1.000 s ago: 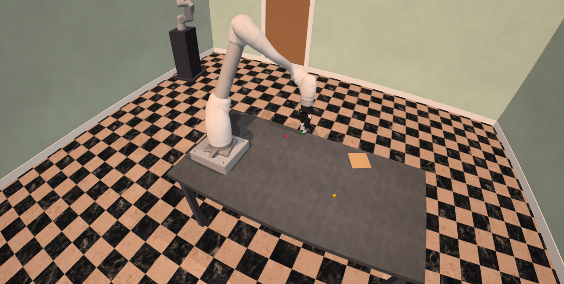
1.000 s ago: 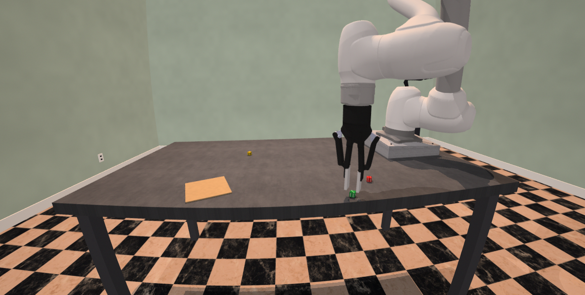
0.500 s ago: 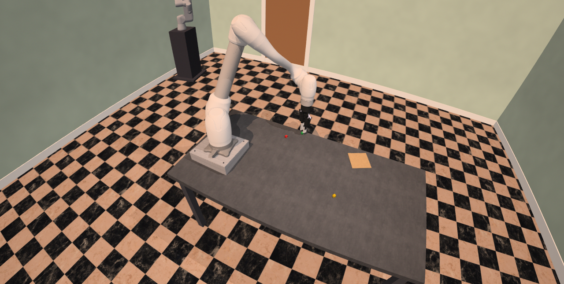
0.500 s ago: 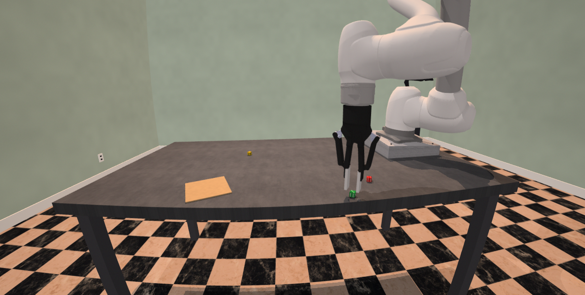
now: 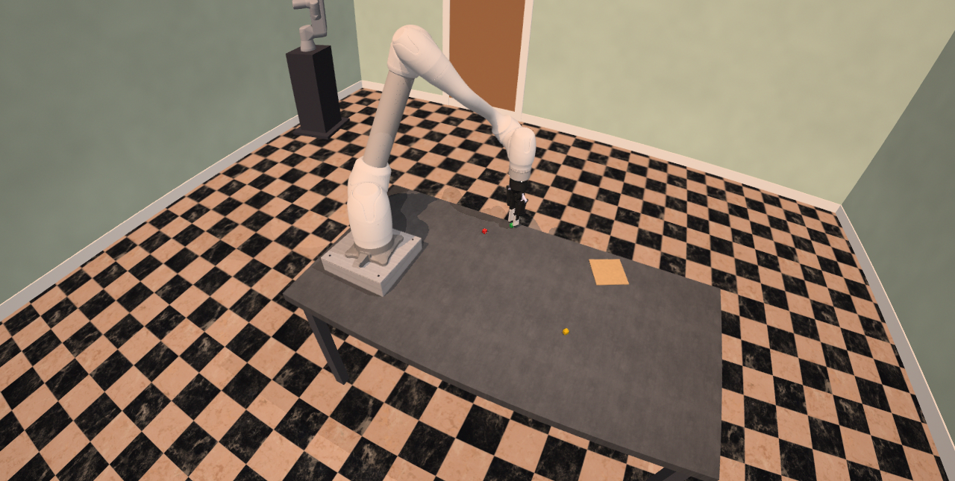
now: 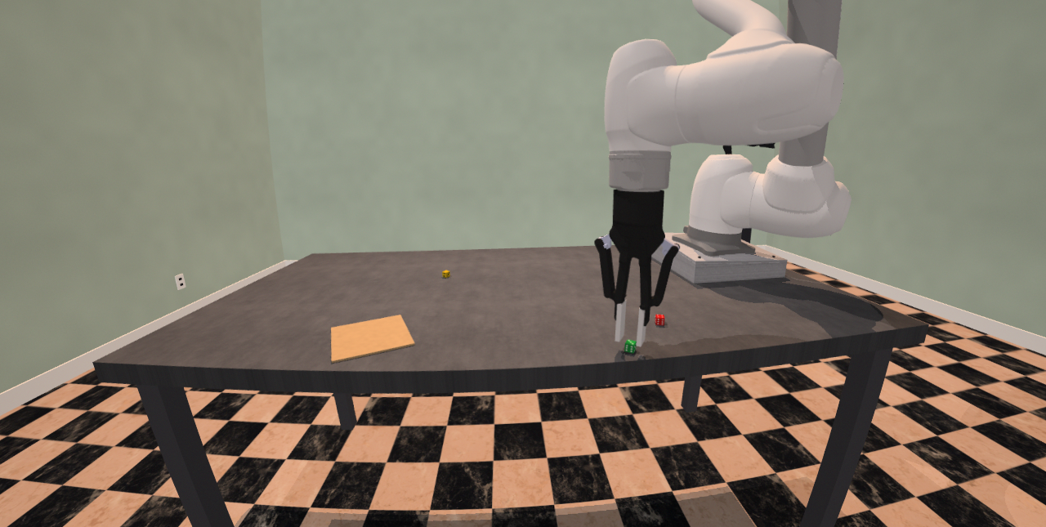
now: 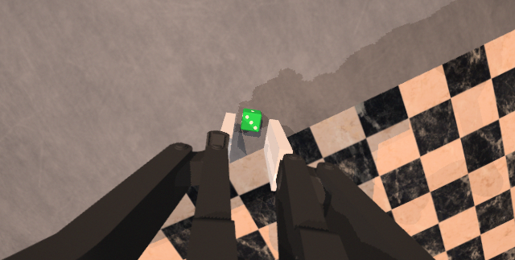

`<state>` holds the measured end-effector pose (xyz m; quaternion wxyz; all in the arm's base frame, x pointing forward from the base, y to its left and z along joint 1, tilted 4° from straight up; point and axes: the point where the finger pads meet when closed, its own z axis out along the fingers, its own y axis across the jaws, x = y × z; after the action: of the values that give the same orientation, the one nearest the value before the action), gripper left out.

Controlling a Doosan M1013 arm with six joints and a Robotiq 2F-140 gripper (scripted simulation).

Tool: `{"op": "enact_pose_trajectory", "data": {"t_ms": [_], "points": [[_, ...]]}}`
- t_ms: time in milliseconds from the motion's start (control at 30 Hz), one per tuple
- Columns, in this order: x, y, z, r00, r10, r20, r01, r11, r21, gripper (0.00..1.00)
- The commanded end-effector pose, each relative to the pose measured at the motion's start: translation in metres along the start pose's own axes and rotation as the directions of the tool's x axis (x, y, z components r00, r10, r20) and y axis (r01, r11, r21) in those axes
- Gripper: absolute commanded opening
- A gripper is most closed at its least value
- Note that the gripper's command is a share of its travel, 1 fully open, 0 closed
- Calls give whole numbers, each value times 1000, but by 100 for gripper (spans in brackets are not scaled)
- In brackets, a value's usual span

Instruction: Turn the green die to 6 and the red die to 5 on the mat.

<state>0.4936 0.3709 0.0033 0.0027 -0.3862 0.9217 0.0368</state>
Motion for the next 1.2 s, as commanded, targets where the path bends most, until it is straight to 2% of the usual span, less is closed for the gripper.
{"op": "enact_pose_trajectory", "data": {"t_ms": [0,467,1167], "points": [[1,3,7,1000,2,1,-2,1000,-5,27],[1,3,18,1000,2,1,-2,1000,-5,27],[1,3,18,1000,2,1,-2,1000,-5,27]]}}
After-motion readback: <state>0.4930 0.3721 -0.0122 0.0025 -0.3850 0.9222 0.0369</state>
